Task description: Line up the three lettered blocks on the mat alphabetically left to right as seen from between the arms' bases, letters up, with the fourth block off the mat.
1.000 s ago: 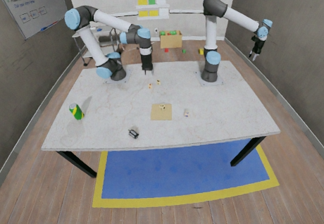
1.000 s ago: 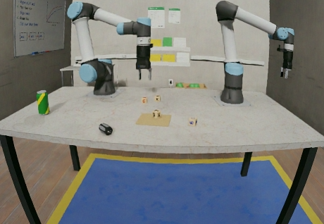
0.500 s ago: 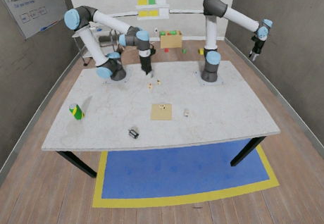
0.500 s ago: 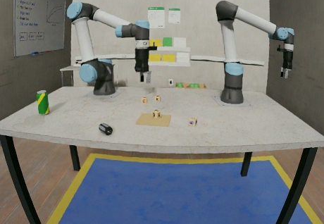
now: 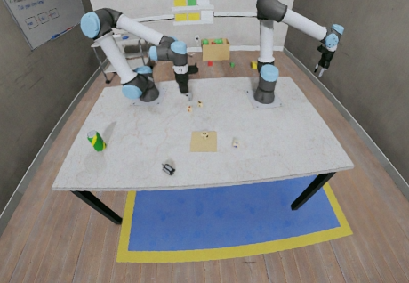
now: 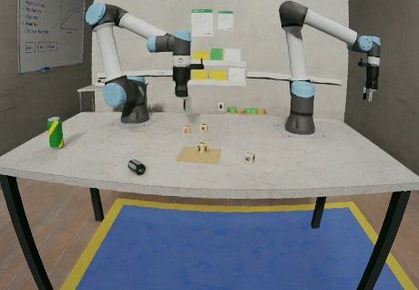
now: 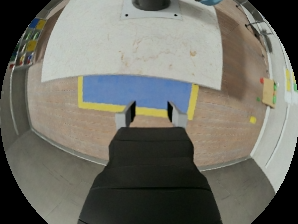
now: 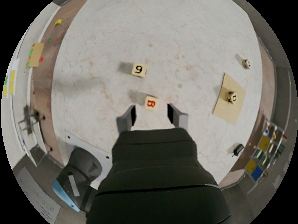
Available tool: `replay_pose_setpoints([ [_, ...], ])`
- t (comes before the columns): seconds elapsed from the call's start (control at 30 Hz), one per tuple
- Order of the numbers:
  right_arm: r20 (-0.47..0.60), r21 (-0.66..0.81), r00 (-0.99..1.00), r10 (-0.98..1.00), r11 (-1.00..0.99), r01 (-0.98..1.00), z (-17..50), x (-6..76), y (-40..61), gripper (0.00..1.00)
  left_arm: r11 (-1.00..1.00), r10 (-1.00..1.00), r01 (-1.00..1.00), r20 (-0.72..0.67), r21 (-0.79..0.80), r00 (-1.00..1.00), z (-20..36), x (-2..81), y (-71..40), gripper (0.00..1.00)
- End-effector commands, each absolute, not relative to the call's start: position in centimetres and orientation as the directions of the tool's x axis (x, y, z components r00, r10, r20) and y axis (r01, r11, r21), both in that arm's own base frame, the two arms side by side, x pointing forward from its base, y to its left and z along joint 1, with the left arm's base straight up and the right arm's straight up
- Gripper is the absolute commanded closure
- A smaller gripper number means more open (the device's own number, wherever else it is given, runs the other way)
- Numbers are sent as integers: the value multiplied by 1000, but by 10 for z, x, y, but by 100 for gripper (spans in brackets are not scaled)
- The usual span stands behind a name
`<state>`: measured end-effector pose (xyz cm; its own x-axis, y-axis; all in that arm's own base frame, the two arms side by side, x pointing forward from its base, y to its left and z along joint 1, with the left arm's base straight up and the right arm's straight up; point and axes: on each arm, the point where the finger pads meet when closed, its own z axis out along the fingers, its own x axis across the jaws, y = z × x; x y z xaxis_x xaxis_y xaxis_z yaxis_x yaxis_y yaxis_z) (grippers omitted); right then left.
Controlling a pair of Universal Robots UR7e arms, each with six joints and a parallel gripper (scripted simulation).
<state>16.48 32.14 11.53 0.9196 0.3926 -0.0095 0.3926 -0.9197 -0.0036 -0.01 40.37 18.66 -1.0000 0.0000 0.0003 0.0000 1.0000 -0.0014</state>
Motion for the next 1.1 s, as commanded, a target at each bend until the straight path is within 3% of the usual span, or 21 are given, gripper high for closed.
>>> replay_pose_setpoints([
  [0.0, 0, 0, 953, 304, -953, 304, 113, 166, 321, 0, 1000, 0, 0, 0, 0, -1000, 187, 0, 404, 0],
  [0.37, -1, 0, 989, 151, -989, 151, 109, 168, 319, 0, 1000, 0, 0, 0, 0, -1000, 187, 0, 404, 0],
  [1.07, -1, 0, 990, 142, -990, 142, 108, 168, 319, 0, 1000, 0, 0, 0, 0, -1000, 187, 0, 404, 0],
])
